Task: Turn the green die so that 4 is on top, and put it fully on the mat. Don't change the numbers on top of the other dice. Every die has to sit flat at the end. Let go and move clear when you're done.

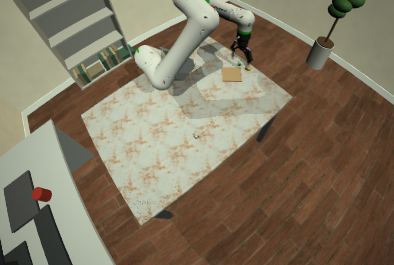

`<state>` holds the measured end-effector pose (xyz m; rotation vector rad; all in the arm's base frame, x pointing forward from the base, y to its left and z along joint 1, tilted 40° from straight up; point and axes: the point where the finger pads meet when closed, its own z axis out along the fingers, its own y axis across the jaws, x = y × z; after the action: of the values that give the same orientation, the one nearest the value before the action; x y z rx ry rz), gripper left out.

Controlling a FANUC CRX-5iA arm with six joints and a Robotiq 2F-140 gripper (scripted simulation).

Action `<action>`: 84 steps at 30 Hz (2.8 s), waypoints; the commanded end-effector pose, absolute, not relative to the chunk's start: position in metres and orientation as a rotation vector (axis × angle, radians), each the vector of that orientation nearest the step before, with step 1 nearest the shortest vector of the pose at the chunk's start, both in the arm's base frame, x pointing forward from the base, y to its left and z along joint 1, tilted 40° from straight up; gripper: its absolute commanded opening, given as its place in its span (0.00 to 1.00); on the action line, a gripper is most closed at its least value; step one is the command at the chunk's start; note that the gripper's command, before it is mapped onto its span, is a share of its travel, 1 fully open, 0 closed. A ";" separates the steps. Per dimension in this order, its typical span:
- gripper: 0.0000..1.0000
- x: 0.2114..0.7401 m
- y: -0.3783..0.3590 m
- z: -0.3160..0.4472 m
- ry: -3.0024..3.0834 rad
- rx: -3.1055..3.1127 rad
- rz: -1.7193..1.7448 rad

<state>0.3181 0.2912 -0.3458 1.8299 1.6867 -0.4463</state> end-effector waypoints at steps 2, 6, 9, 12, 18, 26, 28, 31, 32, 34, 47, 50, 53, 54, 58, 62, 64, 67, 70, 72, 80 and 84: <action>1.00 0.317 0.293 -0.348 1.687 1.830 -0.446; 1.00 0.317 0.296 -0.350 1.687 1.830 -0.446; 1.00 0.316 0.297 -0.351 1.687 1.830 -0.446; 1.00 0.316 0.298 -0.352 1.687 1.830 -0.446; 1.00 0.316 0.298 -0.352 1.687 1.830 -0.446; 1.00 0.316 0.298 -0.352 1.687 1.830 -0.446; 1.00 0.316 0.298 -0.352 1.687 1.830 -0.446; 1.00 0.316 0.298 -0.352 1.687 1.830 -0.446; 1.00 0.316 0.298 -0.352 1.687 1.830 -0.446; 1.00 0.316 0.298 -0.352 1.687 1.830 -0.446; 1.00 0.316 0.298 -0.352 1.687 1.830 -0.446; 1.00 0.316 0.298 -0.352 1.687 1.830 -0.446; 1.00 0.316 0.298 -0.352 1.687 1.830 -0.446; 1.00 0.316 0.298 -0.352 1.687 1.830 -0.446; 1.00 0.316 0.298 -0.352 1.687 1.830 -0.446; 1.00 0.324 0.299 -0.351 1.687 1.830 -0.446; 1.00 0.332 0.300 -0.350 1.687 1.830 -0.446; 1.00 0.343 0.301 -0.349 1.687 1.830 -0.446; 1.00 0.355 0.302 -0.348 1.687 1.830 -0.446; 1.00 0.367 0.304 -0.346 1.687 1.830 -0.446; 1.00 0.396 0.307 -0.343 1.687 1.830 -0.446; 1.00 0.396 0.307 -0.343 1.687 1.830 -0.446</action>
<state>0.3960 0.3067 -0.3433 1.8297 1.6865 -0.4467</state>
